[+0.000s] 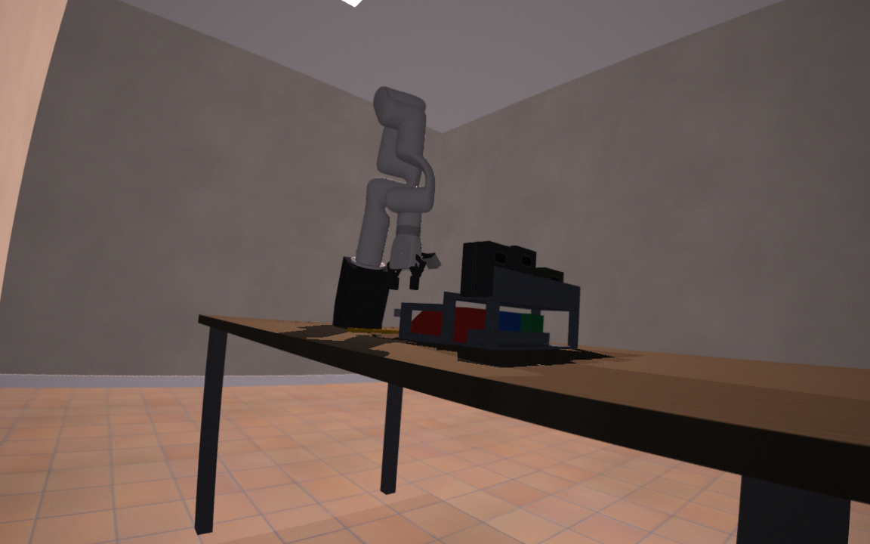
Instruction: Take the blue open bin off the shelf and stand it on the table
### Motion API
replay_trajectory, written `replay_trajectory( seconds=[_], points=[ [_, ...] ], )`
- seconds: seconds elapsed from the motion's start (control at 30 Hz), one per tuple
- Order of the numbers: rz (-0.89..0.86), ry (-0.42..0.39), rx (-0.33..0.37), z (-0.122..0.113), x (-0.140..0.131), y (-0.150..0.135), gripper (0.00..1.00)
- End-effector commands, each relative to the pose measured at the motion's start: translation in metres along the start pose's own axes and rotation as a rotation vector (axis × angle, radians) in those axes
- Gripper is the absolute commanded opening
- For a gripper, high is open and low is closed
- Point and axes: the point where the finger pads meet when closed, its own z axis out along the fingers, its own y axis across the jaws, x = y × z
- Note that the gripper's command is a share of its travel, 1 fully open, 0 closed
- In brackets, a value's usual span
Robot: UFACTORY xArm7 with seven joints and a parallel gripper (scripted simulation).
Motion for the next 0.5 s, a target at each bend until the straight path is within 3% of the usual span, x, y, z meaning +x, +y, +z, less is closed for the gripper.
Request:
replay_trajectory(
  seconds=[0.0, 0.47],
  points=[
    [0.000, -0.002, 0.000, -0.0134, -0.0008, 0.0009, 1.00],
    [0.000, -0.002, 0.000, -0.0054, -0.0008, 0.0010, 1.00]
  ],
)
